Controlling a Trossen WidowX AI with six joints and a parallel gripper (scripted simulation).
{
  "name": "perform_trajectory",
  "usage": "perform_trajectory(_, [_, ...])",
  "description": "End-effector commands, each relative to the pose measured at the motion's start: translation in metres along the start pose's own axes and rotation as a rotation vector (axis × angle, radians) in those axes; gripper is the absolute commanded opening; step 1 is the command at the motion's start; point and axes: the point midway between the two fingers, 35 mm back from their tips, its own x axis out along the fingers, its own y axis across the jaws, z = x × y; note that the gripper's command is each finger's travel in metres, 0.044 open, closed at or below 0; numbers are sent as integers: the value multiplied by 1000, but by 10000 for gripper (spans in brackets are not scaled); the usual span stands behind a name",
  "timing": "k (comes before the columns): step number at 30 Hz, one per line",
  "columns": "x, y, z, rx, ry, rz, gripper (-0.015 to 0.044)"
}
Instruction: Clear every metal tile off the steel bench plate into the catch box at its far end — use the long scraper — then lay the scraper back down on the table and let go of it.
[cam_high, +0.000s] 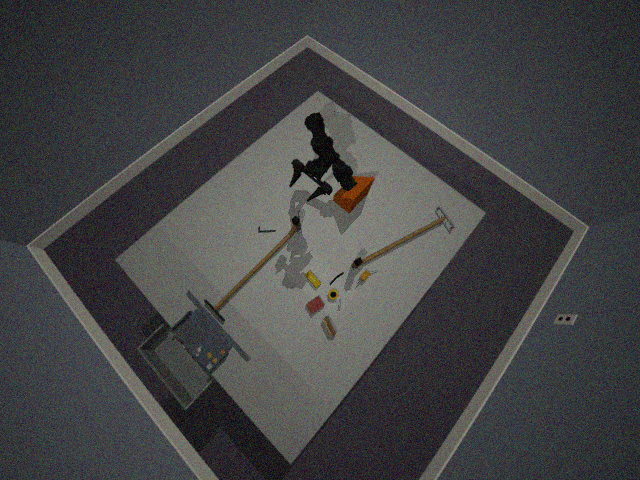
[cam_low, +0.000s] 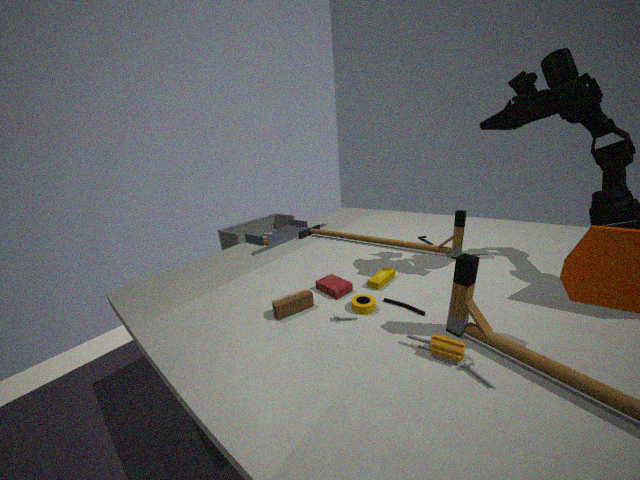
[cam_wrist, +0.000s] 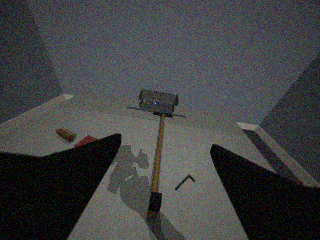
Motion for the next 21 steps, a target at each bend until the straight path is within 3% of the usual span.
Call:
perform_trajectory(1, [13, 3, -13, -7, 44, 2, 440])
perform_trajectory(21, [64, 1, -94, -13, 299, -5, 440])
